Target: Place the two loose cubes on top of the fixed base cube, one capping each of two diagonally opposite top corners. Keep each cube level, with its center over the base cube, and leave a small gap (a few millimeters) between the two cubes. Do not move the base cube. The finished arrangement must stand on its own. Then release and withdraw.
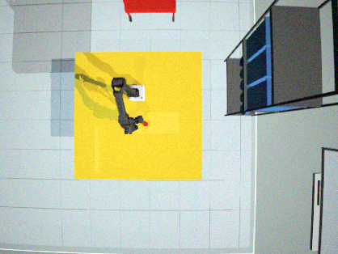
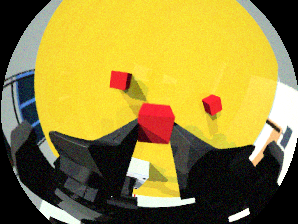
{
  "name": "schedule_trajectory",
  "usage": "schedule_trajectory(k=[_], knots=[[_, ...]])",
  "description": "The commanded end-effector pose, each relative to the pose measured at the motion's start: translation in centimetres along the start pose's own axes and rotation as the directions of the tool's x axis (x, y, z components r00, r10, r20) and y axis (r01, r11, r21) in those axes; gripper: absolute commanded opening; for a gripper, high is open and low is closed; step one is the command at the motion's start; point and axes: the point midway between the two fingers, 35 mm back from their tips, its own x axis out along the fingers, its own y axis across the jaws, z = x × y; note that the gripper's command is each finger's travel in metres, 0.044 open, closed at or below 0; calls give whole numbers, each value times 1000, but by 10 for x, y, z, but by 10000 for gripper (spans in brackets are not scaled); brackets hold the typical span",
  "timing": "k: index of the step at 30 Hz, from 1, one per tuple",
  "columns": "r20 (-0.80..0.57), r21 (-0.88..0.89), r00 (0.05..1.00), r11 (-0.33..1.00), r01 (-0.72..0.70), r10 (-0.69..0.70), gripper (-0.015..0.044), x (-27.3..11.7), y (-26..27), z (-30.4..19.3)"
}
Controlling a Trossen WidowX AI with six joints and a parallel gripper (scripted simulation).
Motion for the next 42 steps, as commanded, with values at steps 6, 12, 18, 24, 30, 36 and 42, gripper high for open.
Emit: schedule_trajectory(k=[6,12,18,24,30,36,42], knots=[[-3,-245,1000,969,1,-2,105,11,22,12],[-2,-403,1000,915,-1,0,105,18,39,18],[-2,-550,1000,835,-2,1,105,25,57,24],[-1,-584,1000,812,-2,2,105,27,62,25],[-1,-584,1000,812,-2,2,105,27,62,25],[-1,-584,1000,812,-4,4,105,33,61,25],[-1,-585,1000,811,-7,8,105,46,61,25]])
